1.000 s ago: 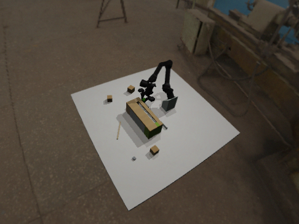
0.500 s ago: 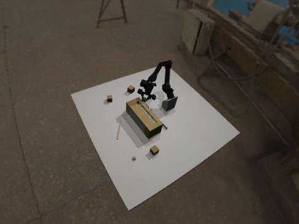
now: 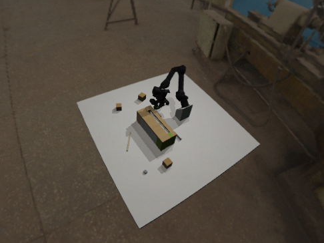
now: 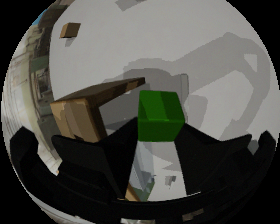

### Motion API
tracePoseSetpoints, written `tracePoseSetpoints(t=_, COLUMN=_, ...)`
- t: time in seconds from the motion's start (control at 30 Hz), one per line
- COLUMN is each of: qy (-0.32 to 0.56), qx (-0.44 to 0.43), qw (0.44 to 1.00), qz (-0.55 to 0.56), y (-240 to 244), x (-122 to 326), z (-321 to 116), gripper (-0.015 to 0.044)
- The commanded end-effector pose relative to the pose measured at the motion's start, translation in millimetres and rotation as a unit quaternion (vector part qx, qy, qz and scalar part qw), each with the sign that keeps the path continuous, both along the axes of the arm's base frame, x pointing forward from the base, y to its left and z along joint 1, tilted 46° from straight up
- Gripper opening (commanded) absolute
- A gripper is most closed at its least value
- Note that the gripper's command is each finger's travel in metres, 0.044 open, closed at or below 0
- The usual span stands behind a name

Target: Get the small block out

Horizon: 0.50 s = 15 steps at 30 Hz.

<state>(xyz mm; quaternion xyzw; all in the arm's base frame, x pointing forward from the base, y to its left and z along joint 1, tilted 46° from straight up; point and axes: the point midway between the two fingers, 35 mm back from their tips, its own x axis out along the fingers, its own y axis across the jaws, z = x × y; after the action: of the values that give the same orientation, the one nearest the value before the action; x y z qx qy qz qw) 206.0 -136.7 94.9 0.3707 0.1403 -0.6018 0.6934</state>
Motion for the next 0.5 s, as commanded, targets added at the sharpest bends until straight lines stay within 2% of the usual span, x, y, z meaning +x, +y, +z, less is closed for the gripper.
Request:
tracePoseSetpoints(t=0.0, qy=0.071, qx=-0.027, qw=0.996, qz=0.057, y=2.3, x=1.3, z=2.6, gripper=0.0000)
tracePoseSetpoints(t=0.47, qy=0.281, qx=-0.097, qw=0.928, qz=0.225, y=10.6, x=0.7, z=6.7, gripper=0.0000)
